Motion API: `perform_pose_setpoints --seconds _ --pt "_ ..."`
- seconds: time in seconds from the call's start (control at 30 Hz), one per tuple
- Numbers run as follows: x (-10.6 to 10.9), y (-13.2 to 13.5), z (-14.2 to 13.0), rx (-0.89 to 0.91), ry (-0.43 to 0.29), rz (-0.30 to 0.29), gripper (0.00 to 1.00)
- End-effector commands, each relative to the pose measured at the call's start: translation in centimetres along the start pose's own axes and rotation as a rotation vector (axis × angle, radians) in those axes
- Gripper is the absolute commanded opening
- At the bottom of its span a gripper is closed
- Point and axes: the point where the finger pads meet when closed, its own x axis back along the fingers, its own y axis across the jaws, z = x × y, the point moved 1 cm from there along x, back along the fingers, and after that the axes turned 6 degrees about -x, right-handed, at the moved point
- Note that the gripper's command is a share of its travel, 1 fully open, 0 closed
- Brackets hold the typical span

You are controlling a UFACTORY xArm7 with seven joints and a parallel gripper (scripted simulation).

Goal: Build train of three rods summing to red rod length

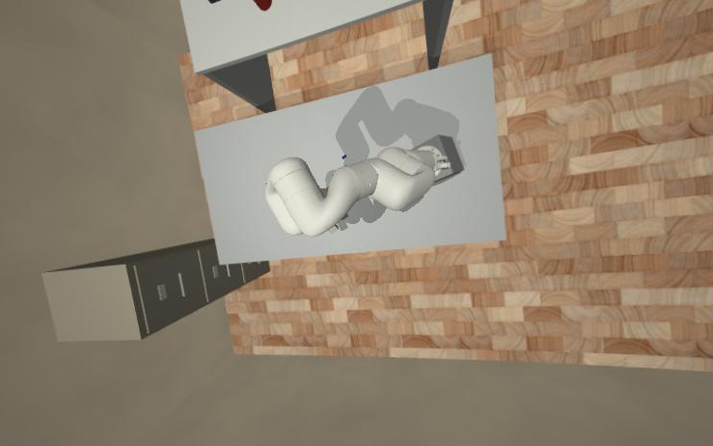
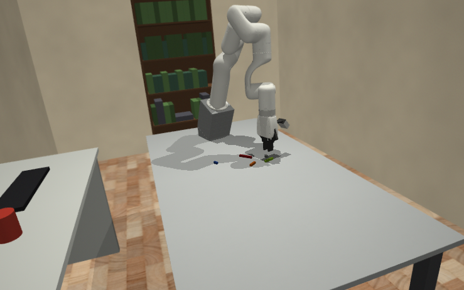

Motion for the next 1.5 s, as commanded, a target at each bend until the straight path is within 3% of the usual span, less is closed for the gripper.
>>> perform_pose_setpoints --seconds 0.0,0.7,1.47 --pt "-0.7 0.1 0.0 0.0 0.008 -0.008 0.24" --pt "-3.3 0.2 0.0 0.0 0.008 -0.008 0.24" --pt "-3.8 0.2 0.0 0.0 0.008 -0.008 0.24"
